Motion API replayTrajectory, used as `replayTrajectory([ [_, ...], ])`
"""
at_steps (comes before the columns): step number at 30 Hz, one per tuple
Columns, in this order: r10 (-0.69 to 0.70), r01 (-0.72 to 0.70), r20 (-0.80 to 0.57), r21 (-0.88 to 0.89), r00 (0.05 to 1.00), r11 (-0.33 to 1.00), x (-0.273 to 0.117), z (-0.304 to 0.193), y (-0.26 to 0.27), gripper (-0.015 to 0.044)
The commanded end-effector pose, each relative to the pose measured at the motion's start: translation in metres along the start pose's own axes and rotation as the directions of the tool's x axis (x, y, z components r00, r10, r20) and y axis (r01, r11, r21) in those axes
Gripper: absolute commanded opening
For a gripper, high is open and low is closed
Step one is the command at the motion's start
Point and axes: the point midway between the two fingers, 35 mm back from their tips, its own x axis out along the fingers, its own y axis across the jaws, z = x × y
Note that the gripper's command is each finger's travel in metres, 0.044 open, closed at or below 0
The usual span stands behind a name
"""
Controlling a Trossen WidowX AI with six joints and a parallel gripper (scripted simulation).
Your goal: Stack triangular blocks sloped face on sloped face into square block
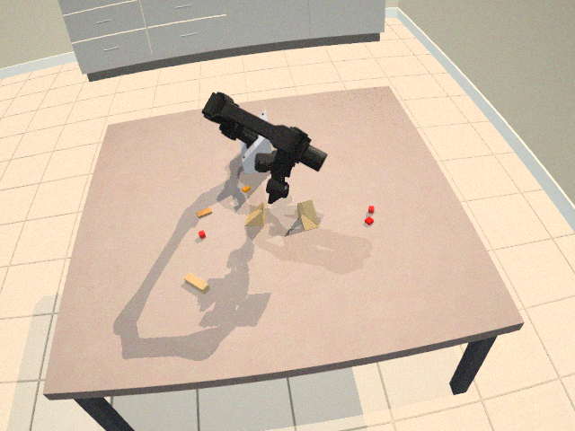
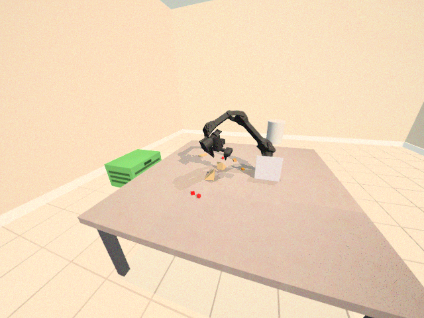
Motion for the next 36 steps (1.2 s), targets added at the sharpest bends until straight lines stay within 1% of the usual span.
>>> replayTrajectory([
  [1, 0.046, -0.047, 0.029, 0.046, 0.999, 0.998, 0.004, -0.004, 0.011, 0.044],
  [8, 0.043, -0.045, 0.029, 0.046, 0.999, 0.998, 0.007, -0.004, 0.012, 0.044],
  [36, -0.001, 0.0, 0.031, 0.038, 1.0, 0.999, 0.053, -0.001, 0.014, 0.044],
])
